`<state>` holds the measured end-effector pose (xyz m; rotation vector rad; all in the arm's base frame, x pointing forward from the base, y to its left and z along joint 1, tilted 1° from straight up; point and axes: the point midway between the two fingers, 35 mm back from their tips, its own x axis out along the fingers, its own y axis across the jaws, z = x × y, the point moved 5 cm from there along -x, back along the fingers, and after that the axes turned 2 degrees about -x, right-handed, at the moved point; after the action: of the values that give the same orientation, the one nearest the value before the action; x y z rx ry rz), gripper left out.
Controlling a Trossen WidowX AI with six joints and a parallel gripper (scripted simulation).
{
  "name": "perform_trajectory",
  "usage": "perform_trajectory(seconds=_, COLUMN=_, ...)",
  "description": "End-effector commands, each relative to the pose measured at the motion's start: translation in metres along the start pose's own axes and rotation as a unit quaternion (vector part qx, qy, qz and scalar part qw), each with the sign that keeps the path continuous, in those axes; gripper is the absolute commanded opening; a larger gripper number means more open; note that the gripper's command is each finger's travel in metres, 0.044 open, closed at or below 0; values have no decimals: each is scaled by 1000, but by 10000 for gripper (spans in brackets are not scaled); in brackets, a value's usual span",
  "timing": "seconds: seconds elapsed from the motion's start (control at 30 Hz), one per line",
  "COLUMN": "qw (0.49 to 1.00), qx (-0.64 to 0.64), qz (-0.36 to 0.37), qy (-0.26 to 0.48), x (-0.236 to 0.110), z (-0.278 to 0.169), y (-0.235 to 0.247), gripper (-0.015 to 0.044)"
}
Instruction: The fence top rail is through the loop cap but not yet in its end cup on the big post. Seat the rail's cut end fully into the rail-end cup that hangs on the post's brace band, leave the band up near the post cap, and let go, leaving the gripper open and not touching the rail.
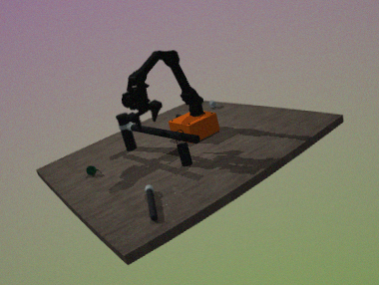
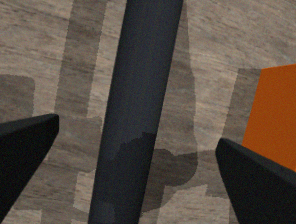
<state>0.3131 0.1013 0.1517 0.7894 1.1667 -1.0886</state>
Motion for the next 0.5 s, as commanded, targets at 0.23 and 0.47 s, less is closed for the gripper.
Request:
perform_trajectory(seconds=0.23, qw=1000, qx=2, qz=8, qy=1, x=-39, z=0, y=-3, gripper=440)
perform_trajectory(seconds=0.47, qw=1000, qx=2, qz=8, qy=1, x=-39, z=0, y=-3, gripper=440)
